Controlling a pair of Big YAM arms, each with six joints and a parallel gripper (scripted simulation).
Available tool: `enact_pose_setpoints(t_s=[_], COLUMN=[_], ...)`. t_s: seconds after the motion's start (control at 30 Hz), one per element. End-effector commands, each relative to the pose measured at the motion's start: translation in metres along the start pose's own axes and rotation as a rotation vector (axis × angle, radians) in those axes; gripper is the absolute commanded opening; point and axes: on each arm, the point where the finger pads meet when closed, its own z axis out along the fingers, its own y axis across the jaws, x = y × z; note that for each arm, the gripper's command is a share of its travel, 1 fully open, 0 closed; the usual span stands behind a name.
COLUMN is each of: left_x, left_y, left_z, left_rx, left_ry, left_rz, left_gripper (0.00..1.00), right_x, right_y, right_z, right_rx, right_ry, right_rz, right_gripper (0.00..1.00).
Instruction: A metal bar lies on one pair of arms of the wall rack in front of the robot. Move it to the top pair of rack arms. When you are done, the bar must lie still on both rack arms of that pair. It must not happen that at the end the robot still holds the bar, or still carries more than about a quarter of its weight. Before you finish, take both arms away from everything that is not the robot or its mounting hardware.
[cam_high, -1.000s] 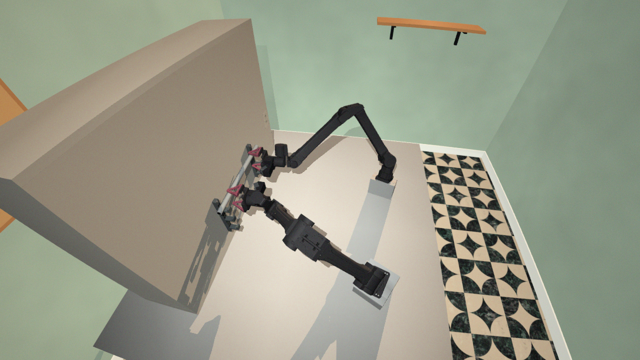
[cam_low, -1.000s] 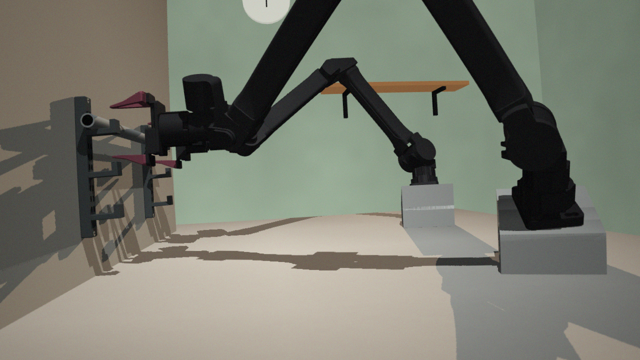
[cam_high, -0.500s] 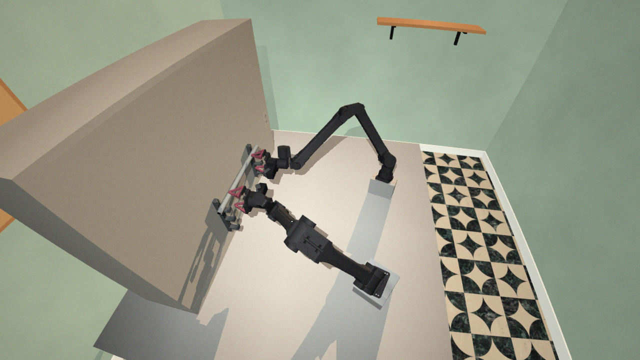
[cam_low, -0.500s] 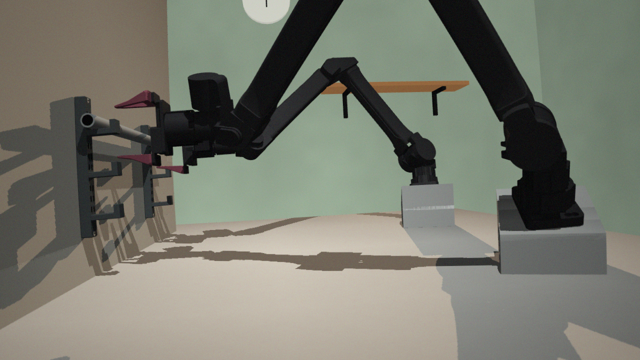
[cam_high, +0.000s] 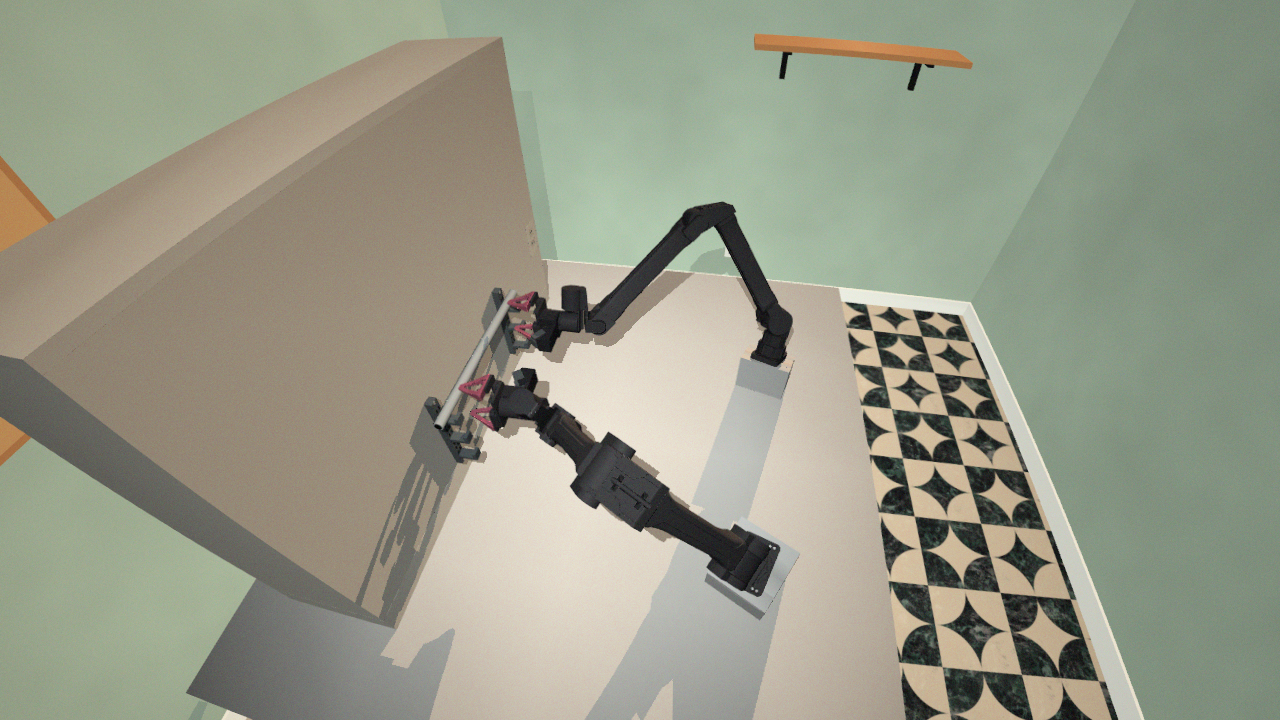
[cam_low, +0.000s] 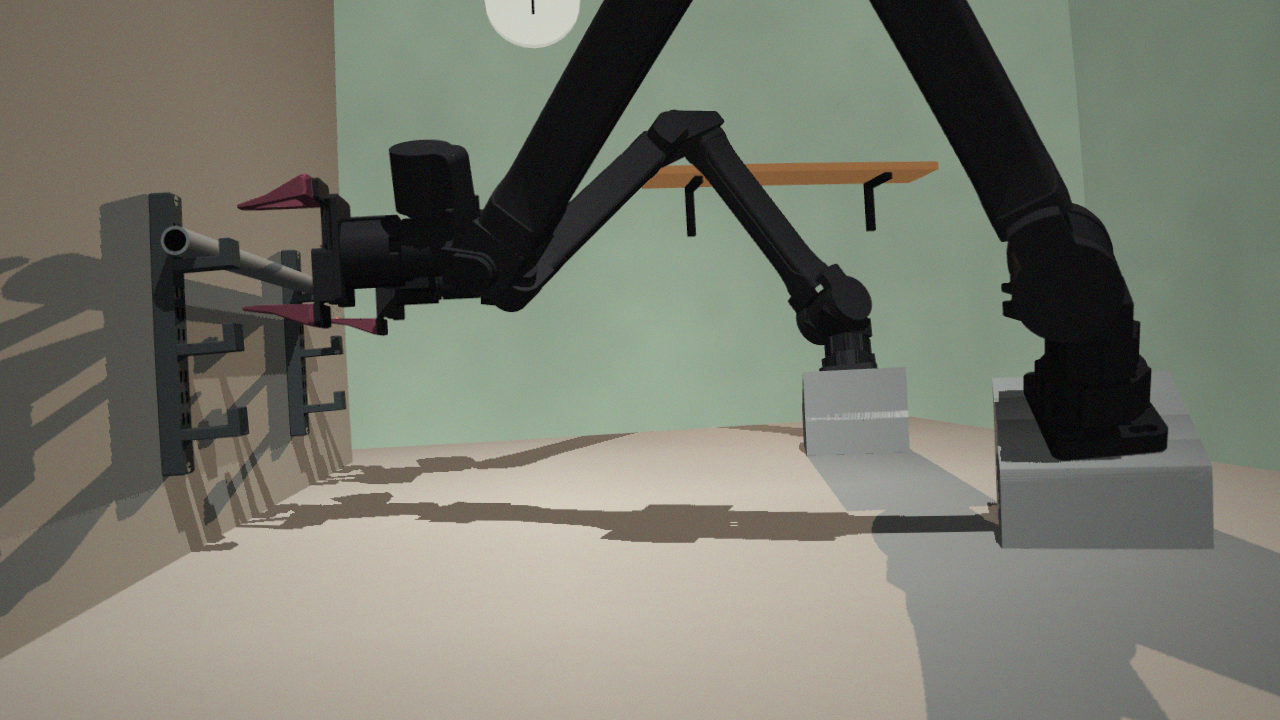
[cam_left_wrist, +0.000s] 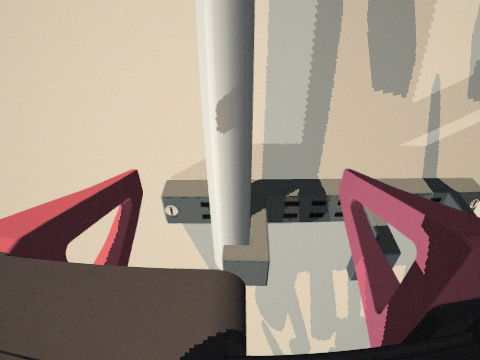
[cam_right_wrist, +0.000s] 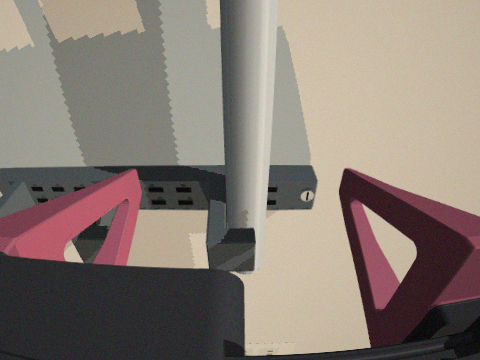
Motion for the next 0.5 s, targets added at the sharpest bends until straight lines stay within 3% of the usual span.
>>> enact_pose_setpoints(t_s=[0.0,0.47], left_x=[0.002,-0.003], left_y=[0.038,0.042], left_z=[-0.003,-0.018], left_rx=[-0.062,-0.069], left_ry=[0.012,0.006], left_rz=[-0.046,-0.047], left_gripper=[1.0,1.0], right_x=[0.01,0.009], right_y=[-0.021,-0.024], right_z=[-0.001,-0.016], right_rx=[0.04,0.04], right_ry=[0.021,0.017], right_rz=[0.017,0.017], right_gripper=[1.0,1.0])
